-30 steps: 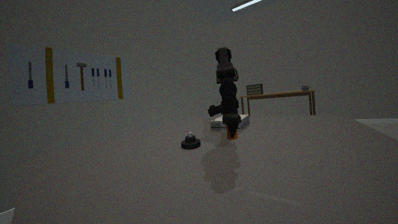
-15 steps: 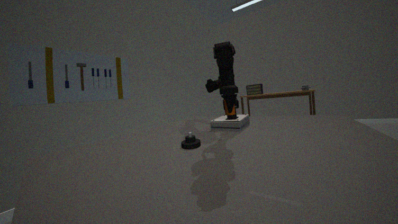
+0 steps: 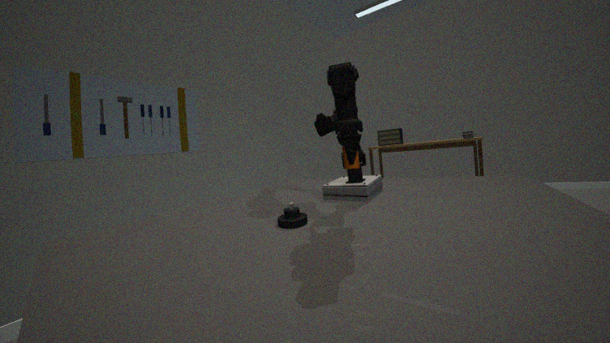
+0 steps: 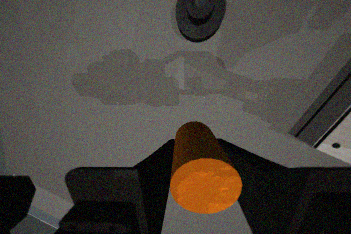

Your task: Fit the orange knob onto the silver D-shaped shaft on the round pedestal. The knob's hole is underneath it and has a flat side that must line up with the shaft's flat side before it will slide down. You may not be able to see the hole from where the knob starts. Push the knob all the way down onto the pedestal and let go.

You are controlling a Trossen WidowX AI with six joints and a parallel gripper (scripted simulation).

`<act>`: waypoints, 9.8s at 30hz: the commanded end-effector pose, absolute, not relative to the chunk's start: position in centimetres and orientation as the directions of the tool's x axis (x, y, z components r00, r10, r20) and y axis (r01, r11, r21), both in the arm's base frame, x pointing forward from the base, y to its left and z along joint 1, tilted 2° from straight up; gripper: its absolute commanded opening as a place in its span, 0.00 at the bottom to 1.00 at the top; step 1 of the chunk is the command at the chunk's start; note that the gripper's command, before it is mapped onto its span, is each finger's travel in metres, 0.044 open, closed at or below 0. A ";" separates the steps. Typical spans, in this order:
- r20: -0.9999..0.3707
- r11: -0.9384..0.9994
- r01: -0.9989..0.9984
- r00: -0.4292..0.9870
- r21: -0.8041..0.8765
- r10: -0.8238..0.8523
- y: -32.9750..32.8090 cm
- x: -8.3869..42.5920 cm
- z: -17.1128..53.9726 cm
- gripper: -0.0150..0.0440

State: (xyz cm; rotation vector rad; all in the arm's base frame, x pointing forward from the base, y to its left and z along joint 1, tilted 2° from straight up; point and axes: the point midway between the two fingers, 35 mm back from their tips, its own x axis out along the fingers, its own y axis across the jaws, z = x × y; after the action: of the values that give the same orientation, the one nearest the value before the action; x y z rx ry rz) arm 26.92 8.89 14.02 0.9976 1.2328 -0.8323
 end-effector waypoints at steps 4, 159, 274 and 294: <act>-0.962 0.359 0.893 0.266 0.270 0.061 8.7 26.4 15.2 0.25; -0.997 0.361 0.930 0.075 0.066 -0.013 9.0 29.2 4.3 0.25; -0.998 0.359 0.932 0.058 0.048 -0.018 9.4 30.0 -0.5 0.69; -0.998 0.359 0.932 0.059 0.048 -0.018 9.6 30.4 1.8 0.25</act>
State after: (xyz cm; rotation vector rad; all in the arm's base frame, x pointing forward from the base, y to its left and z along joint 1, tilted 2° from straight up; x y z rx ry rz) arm 29.59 9.35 0.24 0.9282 1.3217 -0.9333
